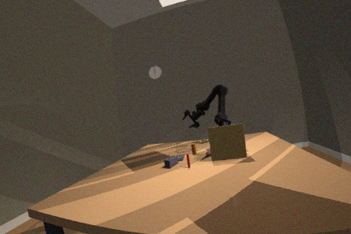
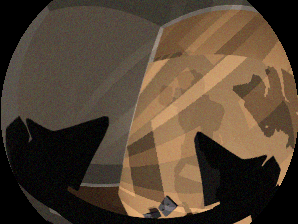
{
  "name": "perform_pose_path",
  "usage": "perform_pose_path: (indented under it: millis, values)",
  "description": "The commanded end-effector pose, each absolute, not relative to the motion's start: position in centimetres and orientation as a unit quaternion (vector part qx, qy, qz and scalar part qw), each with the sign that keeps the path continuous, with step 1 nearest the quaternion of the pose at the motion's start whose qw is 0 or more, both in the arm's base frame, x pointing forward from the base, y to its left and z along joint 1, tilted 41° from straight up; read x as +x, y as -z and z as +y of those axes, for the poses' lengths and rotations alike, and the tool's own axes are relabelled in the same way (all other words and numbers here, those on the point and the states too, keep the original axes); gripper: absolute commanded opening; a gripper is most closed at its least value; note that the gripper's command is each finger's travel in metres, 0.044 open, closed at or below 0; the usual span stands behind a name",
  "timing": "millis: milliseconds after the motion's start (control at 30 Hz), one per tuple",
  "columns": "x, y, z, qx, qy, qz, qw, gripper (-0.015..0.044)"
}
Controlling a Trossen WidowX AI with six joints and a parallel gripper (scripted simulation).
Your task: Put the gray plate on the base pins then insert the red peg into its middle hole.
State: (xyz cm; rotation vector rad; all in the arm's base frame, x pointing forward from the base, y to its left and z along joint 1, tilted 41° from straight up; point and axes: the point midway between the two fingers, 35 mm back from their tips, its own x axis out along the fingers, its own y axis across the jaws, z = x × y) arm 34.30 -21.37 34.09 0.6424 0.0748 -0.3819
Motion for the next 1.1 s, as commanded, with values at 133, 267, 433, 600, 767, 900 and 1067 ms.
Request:
perform_pose_path:
  millis: [133,267,433,600,767,900,1067]
  values:
    - [39.0,-28.7,-16.6,0.305,0.14,0.153,0.929,0.044]
    - [40.8,-25.7,-14.3,0.277,0.128,0.213,0.928,0.044]
    - [42.7,-21.3,-11.1,0.211,0.116,0.302,0.922,0.044]
    - [43.7,-14.4,-5.4,0.074,0.077,0.435,0.894,0.044]
    - [42.6,-8.2,0.8,-0.105,0.005,0.542,0.834,0.044]
    - [40.4,-3.8,5.5,-0.272,-0.068,0.605,0.746,0.044]
    - [36.8,0.5,10.0,-0.472,-0.148,0.642,0.585,0.044]
